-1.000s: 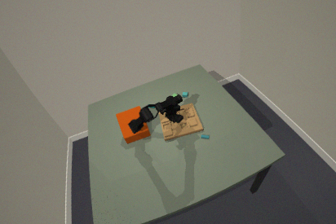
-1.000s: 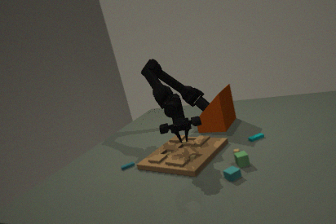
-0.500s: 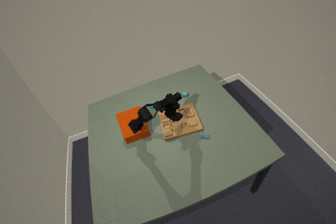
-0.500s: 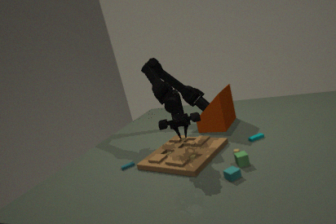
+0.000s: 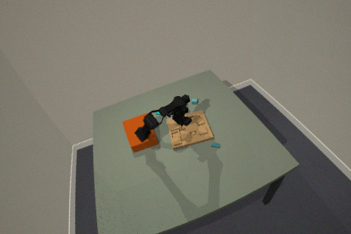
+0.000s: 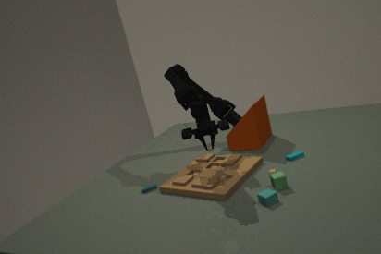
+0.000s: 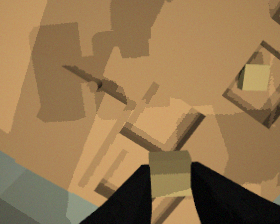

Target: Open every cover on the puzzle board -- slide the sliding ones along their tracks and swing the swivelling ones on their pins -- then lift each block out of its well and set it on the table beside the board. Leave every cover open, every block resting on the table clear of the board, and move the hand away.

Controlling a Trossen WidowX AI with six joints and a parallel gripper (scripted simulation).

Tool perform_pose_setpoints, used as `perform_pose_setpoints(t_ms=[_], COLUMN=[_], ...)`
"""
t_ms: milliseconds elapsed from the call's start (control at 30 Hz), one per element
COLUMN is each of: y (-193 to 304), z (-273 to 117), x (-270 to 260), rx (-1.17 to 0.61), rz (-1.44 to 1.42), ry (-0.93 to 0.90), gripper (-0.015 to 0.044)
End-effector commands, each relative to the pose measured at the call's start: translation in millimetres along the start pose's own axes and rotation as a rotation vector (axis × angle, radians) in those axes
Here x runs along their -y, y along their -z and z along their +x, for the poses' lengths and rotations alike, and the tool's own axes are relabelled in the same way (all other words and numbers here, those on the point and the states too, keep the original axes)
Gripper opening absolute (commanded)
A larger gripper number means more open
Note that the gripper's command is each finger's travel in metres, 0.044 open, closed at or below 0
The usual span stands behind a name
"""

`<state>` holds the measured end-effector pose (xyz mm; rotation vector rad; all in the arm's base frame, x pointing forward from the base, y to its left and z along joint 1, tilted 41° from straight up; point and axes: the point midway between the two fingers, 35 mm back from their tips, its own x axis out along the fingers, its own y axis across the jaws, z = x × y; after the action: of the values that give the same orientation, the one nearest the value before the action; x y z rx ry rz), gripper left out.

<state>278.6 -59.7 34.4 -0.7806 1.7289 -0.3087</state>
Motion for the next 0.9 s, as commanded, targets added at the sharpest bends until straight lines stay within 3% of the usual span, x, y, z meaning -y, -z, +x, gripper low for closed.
perform_pose_setpoints(t_ms=[0,867], y=[-1,-49], z=[-10,-28], x=[1,-63], rx=[0.007,0.024], rz=[0.01,0.005], ry=[-0.005,-0.025], gripper=[0.008,0.008])
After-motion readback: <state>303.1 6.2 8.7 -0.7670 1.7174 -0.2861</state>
